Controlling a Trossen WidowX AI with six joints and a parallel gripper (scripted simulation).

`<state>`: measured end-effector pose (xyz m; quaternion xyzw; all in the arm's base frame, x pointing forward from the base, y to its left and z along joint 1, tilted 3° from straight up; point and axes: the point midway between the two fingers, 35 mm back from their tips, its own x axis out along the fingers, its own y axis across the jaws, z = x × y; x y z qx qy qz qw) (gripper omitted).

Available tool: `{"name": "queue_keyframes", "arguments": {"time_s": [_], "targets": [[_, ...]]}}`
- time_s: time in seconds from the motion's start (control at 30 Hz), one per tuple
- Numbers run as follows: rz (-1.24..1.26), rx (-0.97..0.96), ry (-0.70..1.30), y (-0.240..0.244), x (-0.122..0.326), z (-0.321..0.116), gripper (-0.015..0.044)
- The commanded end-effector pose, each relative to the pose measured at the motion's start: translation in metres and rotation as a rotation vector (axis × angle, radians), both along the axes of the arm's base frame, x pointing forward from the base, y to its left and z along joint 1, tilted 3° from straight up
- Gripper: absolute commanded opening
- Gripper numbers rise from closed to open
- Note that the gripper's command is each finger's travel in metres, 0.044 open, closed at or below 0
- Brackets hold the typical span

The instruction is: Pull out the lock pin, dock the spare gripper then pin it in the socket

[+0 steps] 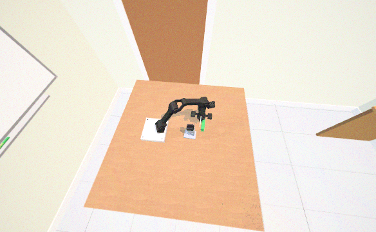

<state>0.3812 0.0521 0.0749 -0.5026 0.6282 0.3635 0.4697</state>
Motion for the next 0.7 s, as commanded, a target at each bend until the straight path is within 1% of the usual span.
{"name": "queue_keyframes", "arguments": {"time_s": [0.0,0.53,0.67], "targets": [[-0.003,0.004,-0.003,0.003,-0.01,0.003,0.0],[-0.008,0.006,0.0,0.01,-0.053,0.01,0.0],[-0.009,0.006,0.0,0.011,-0.057,0.01,0.0]]}}
